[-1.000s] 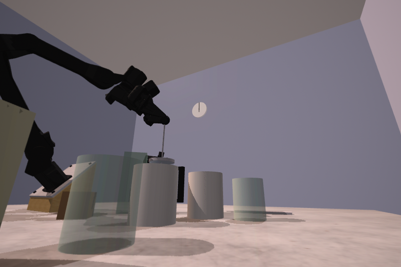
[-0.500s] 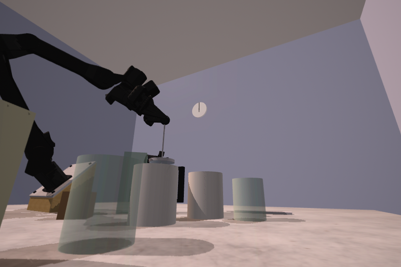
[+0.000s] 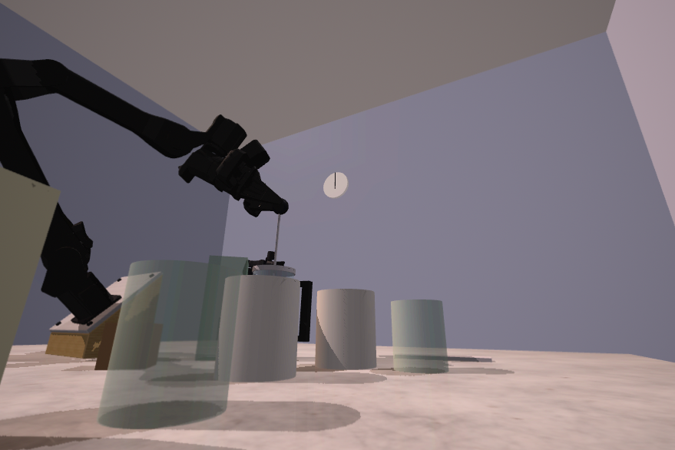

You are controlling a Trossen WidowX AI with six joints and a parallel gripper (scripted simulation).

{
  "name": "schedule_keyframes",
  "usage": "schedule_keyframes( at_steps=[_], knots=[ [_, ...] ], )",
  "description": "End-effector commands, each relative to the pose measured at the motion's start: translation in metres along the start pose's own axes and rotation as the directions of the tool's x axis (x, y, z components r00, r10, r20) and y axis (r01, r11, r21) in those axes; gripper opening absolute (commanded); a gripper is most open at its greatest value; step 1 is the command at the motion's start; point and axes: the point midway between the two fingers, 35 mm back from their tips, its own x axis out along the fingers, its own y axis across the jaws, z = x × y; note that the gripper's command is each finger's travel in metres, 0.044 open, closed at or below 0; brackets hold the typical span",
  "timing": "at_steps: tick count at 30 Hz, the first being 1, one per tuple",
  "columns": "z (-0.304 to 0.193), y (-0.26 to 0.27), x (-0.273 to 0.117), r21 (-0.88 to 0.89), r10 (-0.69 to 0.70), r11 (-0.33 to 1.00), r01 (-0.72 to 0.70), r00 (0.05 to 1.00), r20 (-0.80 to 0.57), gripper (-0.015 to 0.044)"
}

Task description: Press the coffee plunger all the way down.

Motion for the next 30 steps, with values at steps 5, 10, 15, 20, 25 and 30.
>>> schedule_keyframes(
  at_steps=[5, 10, 15, 20, 25, 30],
  knots=[
    [-0.02, 0.002, 0.013, -0.007, 0.007, 1.0, -0.007, 1.0, -0.025, 0.0129],
    [-0.026, 0.002, 0.018, -0.007, 0.007, 1.0, -0.007, 1.0, -0.025, 0.0129],
    [-0.033, 0.002, 0.023, -0.007, 0.007, 1.0, -0.007, 1.0, -0.025, 0.0129],
    [-0.04, 0.002, 0.027, -0.007, 0.007, 1.0, -0.007, 1.0, -0.025, 0.0129],
    [-0.047, 0.002, 0.032, -0.007, 0.007, 1.0, -0.007, 1.0, -0.025, 0.0129],
    [-0.054, 0.002, 0.036, -0.008, 0.007, 1.0, -0.007, 1.0, -0.024, 0.0129]
  ],
)
